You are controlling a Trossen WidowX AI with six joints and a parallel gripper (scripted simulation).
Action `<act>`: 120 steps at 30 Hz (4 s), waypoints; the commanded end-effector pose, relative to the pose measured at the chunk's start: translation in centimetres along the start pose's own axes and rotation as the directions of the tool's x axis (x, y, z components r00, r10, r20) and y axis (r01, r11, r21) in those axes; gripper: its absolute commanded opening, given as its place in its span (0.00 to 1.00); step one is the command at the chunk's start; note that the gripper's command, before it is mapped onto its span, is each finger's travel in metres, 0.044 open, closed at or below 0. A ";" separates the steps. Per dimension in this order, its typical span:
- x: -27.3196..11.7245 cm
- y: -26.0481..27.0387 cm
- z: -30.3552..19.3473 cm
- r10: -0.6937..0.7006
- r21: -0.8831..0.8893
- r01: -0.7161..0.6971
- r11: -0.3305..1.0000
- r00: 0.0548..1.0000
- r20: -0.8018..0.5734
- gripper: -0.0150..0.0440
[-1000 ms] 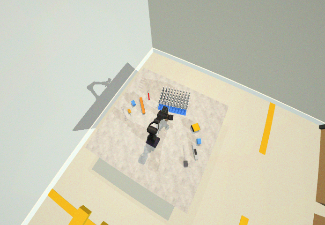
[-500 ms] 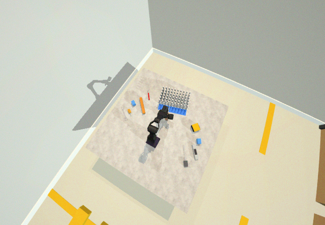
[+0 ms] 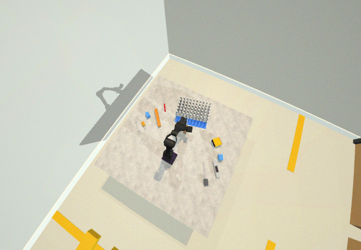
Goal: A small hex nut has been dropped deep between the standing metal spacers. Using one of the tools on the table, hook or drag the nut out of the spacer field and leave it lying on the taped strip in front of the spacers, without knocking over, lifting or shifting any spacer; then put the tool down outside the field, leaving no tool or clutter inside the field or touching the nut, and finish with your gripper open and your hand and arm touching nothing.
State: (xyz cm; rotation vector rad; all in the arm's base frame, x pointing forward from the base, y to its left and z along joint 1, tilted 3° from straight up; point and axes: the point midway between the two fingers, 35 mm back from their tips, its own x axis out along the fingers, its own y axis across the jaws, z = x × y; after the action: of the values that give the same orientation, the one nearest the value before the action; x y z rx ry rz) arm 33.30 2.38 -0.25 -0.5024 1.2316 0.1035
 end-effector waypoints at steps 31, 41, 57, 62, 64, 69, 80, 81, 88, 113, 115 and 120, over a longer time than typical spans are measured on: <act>0.4 -0.2 2.5 -0.006 0.007 0.006 1.000 1.000 0.012 0.25; 0.5 -0.3 3.1 -0.006 0.007 0.006 1.000 1.000 0.013 0.25; 0.7 -0.3 3.9 -0.006 0.007 0.006 1.000 1.000 0.014 0.25; 0.8 -0.3 4.2 -0.006 0.008 0.006 1.000 1.000 0.014 0.25; 0.8 -0.3 4.3 -0.006 0.008 0.006 1.000 1.000 0.014 0.25; 0.9 -0.3 4.6 -0.006 0.008 0.006 1.000 1.000 0.015 0.25; 1.0 -0.3 5.2 -0.006 0.008 0.006 1.000 1.000 0.015 0.25; 1.0 -0.3 5.2 -0.006 0.008 0.006 1.000 1.000 0.015 0.25; 1.1 -0.3 5.6 -0.006 0.008 0.006 1.000 1.000 0.016 0.25; 1.4 -0.2 6.9 -0.006 0.009 0.006 1.000 1.000 0.017 0.25; 1.5 -0.2 7.0 -0.006 0.009 0.006 1.000 1.000 0.018 0.25; 1.5 -0.2 7.2 -0.006 0.009 0.006 1.000 1.000 0.018 0.25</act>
State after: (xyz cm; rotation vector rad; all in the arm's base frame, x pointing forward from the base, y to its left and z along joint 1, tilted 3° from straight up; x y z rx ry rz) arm 39.60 4.84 -0.23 -0.4998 1.2258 0.1043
